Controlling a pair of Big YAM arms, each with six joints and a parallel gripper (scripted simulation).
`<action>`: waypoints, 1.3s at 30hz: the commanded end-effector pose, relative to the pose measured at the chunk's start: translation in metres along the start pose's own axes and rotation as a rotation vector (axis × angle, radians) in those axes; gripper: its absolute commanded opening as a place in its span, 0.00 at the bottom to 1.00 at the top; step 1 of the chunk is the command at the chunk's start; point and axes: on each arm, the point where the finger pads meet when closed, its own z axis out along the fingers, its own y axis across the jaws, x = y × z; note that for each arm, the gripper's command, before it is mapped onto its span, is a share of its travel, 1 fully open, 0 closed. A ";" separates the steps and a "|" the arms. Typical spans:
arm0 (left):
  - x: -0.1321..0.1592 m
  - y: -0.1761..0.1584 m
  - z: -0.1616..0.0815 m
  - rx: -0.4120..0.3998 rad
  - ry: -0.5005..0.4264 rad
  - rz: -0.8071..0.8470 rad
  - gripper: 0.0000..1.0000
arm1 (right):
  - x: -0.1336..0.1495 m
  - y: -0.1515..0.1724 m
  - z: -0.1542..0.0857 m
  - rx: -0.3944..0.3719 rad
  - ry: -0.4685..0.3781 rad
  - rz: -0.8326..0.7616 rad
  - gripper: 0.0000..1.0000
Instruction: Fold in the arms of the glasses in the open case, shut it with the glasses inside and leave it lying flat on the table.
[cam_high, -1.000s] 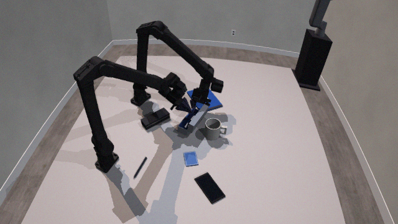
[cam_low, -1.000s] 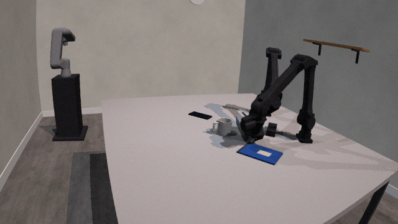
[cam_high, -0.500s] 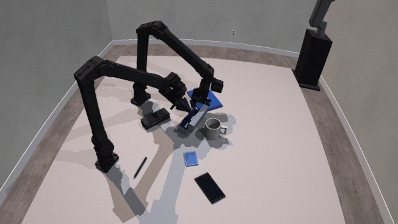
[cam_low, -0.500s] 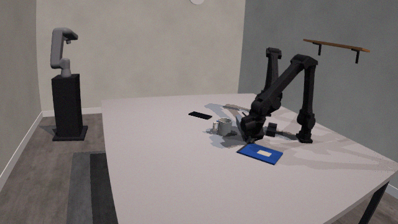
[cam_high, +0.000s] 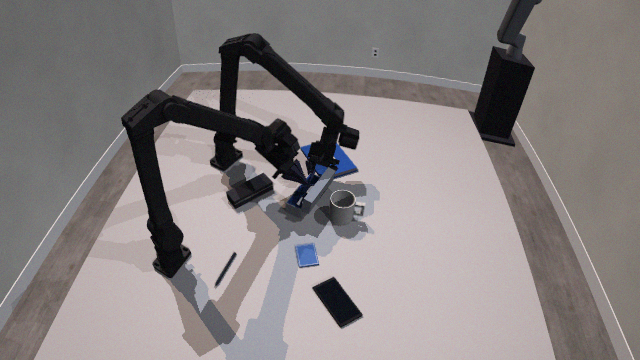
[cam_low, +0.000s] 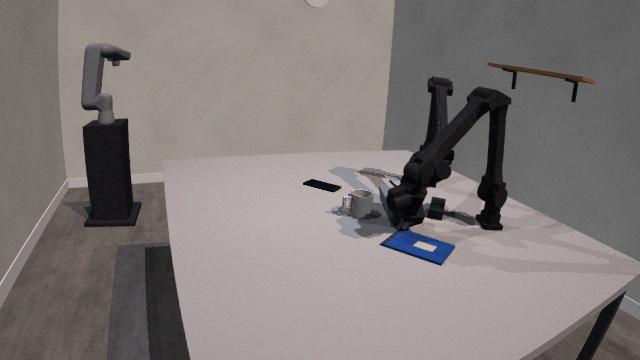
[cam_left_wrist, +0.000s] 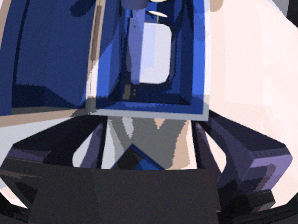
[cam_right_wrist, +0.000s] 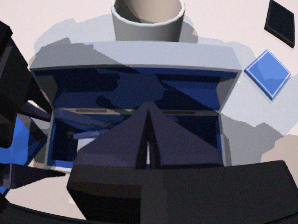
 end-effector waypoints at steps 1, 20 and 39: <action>0.000 0.024 -0.017 -0.049 0.021 0.020 0.57 | 0.006 0.001 0.009 0.022 0.016 -0.001 0.00; 0.000 0.024 -0.017 -0.049 0.021 0.020 0.57 | 0.007 -0.012 0.008 0.007 0.116 0.020 0.00; 0.000 0.024 -0.017 -0.049 0.021 0.020 0.57 | 0.012 -0.021 0.011 -0.006 0.221 0.024 0.00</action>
